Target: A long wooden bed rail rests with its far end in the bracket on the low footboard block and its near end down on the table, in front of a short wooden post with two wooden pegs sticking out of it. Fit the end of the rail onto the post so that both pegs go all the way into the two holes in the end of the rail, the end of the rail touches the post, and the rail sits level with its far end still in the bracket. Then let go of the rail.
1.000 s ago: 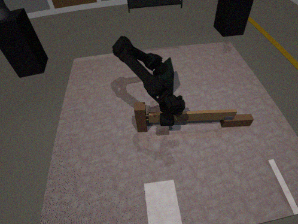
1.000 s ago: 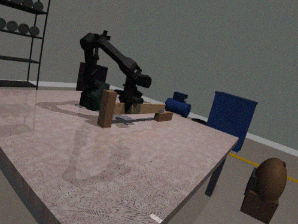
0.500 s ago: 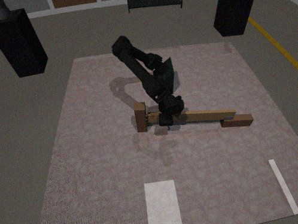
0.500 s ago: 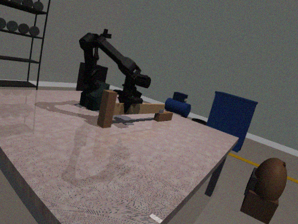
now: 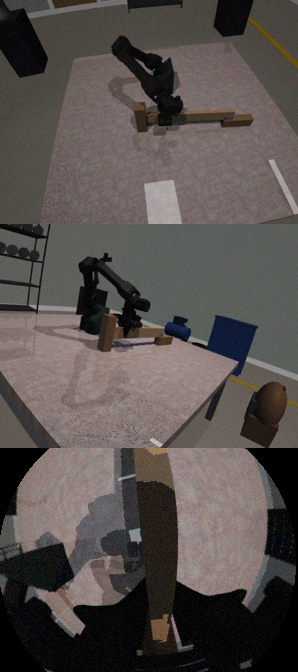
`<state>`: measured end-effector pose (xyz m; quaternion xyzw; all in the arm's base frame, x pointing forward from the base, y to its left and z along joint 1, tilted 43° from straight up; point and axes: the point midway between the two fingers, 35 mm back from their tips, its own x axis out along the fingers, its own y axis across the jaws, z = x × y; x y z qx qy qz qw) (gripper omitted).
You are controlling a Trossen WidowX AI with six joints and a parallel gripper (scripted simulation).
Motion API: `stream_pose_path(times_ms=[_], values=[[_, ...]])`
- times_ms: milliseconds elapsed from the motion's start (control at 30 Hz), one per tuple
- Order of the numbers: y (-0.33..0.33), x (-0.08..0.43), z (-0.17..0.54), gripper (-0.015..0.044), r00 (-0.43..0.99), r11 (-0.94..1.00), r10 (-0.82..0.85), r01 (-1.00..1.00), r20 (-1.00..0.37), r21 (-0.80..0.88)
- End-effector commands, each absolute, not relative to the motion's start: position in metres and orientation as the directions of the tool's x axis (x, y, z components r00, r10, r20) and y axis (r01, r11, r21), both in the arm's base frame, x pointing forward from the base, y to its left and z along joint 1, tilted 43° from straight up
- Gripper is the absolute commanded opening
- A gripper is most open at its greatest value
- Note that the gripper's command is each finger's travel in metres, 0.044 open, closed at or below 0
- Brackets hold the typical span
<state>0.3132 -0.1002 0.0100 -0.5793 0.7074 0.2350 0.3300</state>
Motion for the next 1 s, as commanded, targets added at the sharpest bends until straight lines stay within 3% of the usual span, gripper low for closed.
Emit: stream_pose_path(times_ms=[0,733,967], values=[[-0.101,0.3129,0.0122,0.0,-0.11,0.214,-0.667,-0.976,-0.737,-0.048],[-0.1055,0.3114,0.0167,0.0,-0.11,0.214,-0.667,-0.976,-0.737,-0.048],[-0.1024,0.3126,0.0134,0.0184,-0.109,0.216,-0.662,-0.975,-0.742,-0.05]])
